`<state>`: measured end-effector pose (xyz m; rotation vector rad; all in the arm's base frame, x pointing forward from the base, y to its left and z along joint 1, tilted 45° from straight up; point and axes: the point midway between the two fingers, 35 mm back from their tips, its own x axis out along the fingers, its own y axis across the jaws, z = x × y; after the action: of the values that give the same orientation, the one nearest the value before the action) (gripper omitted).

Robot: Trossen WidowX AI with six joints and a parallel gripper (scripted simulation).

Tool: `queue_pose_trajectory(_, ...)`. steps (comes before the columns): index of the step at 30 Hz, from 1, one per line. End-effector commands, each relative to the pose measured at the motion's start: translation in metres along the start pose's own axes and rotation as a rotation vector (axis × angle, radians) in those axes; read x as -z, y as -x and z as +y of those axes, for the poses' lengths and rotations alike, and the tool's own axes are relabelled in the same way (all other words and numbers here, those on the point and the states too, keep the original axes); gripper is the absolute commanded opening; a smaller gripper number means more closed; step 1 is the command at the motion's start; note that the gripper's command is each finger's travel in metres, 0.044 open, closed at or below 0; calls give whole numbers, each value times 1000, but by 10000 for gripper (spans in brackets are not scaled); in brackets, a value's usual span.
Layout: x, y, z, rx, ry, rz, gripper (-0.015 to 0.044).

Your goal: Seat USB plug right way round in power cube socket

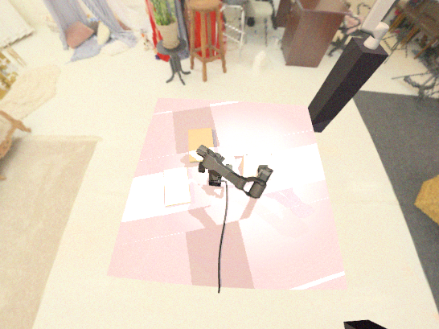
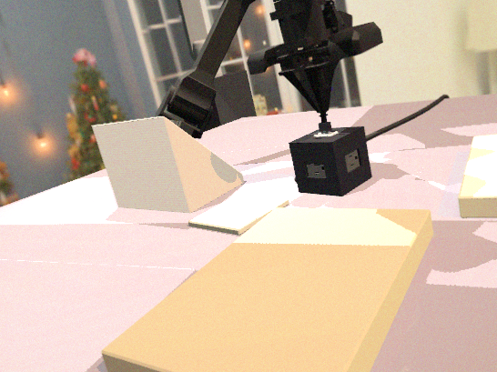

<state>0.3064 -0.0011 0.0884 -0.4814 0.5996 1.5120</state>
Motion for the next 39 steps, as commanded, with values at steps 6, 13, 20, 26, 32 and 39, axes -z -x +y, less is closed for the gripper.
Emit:
queue_pose_trajectory(6,0,-1,0,2,-2,-2,0)
queue_pose_trajectory(13,0,-2,0,2,-2,-2,0)
queue_pose_trajectory(20,0,-3,0,2,-2,-2,0)
queue_pose_trajectory(26,0,-4,0,2,-2,-2,0)
queue_pose_trajectory(32,0,-5,0,2,-2,-2,0)
queue_pose_trajectory(39,0,-5,0,2,-2,-2,0)
